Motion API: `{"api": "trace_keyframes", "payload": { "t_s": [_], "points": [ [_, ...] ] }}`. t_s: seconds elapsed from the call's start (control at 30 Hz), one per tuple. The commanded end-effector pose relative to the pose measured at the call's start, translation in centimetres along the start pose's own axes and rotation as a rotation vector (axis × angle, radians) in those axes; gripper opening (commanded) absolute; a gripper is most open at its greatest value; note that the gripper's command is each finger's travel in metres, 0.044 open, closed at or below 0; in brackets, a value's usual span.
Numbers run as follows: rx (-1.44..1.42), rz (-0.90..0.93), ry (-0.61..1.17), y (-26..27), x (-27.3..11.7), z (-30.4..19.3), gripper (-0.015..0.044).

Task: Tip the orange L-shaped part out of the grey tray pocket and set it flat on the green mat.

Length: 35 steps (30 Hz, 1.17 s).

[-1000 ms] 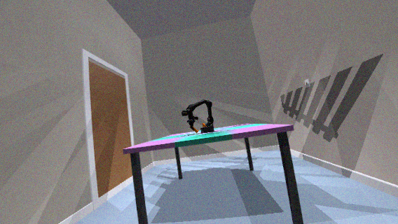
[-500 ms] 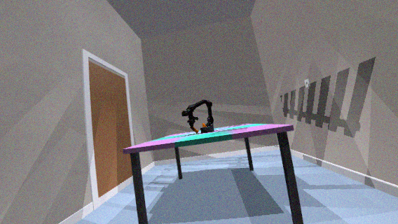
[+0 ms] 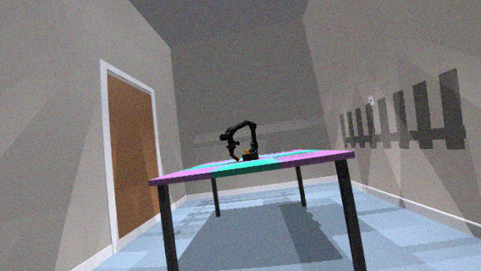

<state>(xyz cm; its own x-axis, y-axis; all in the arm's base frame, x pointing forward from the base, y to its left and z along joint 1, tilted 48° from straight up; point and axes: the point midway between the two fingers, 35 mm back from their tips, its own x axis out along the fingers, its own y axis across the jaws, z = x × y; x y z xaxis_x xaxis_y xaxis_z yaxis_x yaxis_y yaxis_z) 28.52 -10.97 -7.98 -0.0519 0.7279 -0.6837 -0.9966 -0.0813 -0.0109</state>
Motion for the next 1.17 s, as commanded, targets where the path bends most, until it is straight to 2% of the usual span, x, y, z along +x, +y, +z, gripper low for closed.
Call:
{"api": "trace_keyframes", "payload": {
  "t_s": [0.0, 0.17, 0.2, 0.37, 1.13],
  "points": [
    [0.0, 0.0, 0.0, 0.0, -0.2, 0.0, 0.0262],
    [0.004, -0.001, 0.0, -0.3, -4.0, -0.2, 0.0394],
    [0.005, -0.001, 0.0, -0.2, -5.3, -0.2, 0.04],
    [0.008, -0.001, -0.003, 0.1, -8.9, 0.0, 0.04],
    [0.014, -0.016, 0.004, 0.0, -8.6, -0.1, 0.04]
  ]
}}
